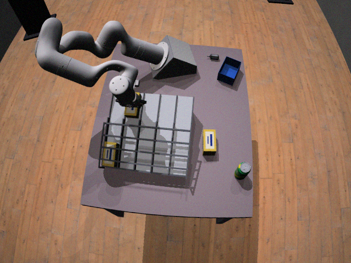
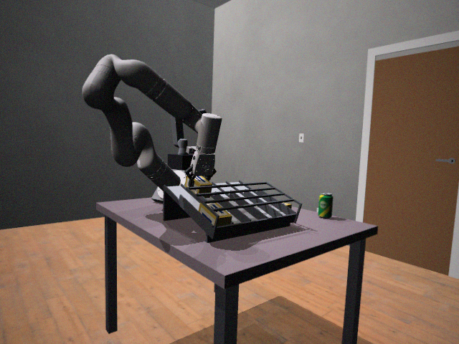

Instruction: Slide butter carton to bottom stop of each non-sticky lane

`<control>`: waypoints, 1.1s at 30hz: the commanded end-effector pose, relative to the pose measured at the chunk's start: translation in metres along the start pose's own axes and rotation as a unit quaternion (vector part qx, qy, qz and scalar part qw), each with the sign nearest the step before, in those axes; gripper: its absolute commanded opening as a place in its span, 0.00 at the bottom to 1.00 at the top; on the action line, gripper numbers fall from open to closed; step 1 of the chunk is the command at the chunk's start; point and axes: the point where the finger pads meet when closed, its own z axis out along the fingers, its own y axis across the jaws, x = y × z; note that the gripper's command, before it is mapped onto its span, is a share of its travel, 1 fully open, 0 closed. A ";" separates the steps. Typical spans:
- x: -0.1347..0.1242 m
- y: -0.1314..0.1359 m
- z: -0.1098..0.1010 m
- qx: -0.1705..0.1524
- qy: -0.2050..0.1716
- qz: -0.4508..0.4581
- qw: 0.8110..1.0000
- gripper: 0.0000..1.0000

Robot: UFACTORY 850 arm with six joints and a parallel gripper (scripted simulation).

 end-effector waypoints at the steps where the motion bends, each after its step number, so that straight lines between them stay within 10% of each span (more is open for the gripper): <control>1: 0.000 0.000 -0.001 0.000 0.000 0.000 1.000 0.77; 33: 0.000 0.000 -0.001 0.000 0.000 0.000 1.000 0.80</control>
